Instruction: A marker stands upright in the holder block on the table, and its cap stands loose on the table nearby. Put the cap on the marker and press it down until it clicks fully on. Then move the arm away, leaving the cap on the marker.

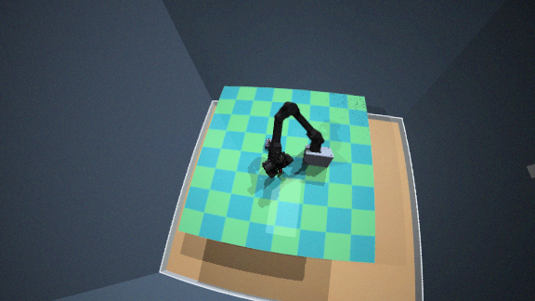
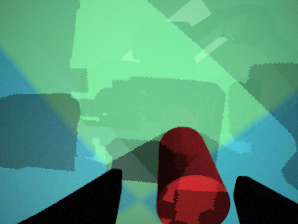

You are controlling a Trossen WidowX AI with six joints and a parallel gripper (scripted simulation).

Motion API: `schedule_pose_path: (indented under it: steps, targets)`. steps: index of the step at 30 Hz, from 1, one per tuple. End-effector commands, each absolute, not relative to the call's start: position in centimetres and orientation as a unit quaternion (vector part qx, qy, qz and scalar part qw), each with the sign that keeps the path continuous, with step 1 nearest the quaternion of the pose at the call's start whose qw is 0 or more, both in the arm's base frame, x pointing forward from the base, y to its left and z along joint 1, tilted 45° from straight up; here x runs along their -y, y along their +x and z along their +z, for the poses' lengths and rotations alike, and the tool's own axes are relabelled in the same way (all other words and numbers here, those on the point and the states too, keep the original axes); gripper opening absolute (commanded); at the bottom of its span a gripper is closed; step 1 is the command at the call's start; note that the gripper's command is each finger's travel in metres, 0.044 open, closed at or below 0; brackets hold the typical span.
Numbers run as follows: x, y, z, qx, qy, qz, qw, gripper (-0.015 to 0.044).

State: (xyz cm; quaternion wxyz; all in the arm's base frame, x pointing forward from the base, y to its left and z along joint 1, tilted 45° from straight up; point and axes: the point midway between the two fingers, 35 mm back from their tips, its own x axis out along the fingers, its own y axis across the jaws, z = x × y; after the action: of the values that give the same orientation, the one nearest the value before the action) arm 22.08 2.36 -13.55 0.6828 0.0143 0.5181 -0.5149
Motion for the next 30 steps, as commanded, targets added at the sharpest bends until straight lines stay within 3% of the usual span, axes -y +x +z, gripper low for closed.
schedule_pose_path:
  steps: [1,11,15,24,27,30]
  targets:
    - [-1.6,21.8,-14.0,-0.518,0.01,-0.516,0.682,0.0233]
    - [-0.7,21.6,-14.9,-0.518,0.009,-0.516,0.682,0.0233]
    - [-0.7,21.6,-14.9,-0.518,0.009,-0.516,0.682,0.0128]
    - [-0.7,21.6,-14.9,-0.518,0.009,-0.516,0.682,0.0068]
    - [-1.0,21.7,-14.7,-0.518,0.01,-0.516,0.682,0.0]
    - [-1.7,21.8,-14.1,-0.519,0.01,-0.516,0.682,0.0]
